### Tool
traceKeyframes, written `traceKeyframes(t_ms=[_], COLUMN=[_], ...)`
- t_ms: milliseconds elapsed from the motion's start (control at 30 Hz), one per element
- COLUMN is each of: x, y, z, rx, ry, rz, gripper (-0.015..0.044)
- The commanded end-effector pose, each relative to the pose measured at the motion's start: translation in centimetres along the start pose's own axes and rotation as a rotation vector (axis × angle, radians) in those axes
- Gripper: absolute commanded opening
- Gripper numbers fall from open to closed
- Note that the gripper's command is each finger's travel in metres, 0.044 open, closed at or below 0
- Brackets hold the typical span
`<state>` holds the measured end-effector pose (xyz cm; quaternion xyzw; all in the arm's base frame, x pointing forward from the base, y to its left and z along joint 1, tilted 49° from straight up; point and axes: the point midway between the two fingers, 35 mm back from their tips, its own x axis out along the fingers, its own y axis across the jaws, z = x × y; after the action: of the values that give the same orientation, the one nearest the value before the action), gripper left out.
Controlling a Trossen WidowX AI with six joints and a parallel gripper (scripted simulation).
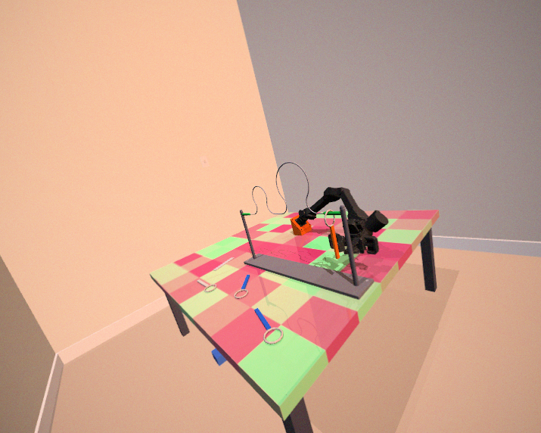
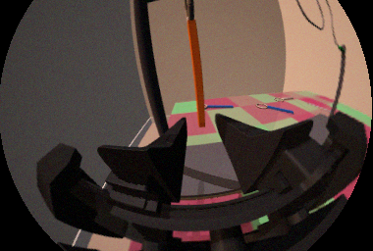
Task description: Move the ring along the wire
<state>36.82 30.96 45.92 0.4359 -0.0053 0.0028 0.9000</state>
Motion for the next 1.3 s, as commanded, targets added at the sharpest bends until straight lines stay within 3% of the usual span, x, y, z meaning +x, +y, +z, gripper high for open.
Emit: traceKeyframes(t_ms=[0, 1267], x=[0.6, 4.9], y=[0.2, 0.0], z=[0.2, 0.3], rx=[0.000, -0.002], ry=[-0.003, -0.005], rz=[0.004, 0.006], gripper=[0.0160, 0.0160])
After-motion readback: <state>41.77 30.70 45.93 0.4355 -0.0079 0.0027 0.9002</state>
